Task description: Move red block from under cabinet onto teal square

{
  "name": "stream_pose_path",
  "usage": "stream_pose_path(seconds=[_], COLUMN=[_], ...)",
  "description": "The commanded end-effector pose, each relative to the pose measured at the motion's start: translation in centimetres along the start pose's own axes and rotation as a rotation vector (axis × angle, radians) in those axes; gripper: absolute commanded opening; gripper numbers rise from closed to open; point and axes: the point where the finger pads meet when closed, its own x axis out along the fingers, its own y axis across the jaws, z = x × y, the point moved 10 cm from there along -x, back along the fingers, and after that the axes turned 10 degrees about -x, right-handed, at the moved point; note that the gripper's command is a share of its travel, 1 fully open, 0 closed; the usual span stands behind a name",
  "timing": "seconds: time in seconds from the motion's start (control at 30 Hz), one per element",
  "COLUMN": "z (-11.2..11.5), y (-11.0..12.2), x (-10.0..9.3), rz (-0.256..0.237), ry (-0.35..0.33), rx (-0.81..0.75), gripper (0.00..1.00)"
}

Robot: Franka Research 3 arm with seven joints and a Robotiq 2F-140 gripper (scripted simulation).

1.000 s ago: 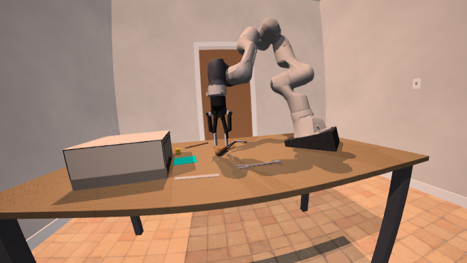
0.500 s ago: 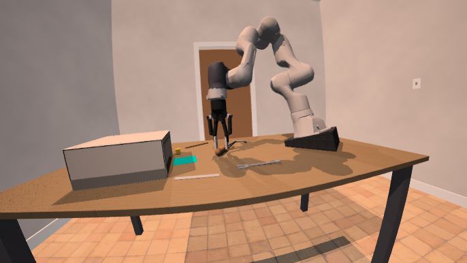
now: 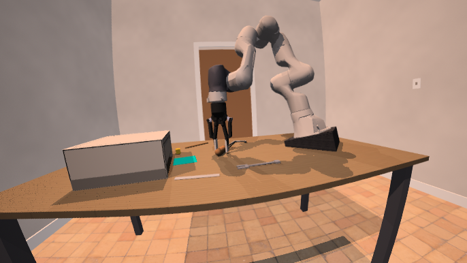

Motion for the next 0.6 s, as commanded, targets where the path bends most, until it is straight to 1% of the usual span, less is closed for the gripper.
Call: stream_pose_path(seconds=[0.0,0.57], z=[0.11,0.11], y=[-0.08,-0.08], x=[0.25,0.55], rz=[-0.004,-0.004], ry=[-0.009,-0.008], rx=[-0.011,-0.011], gripper=[0.34,0.34])
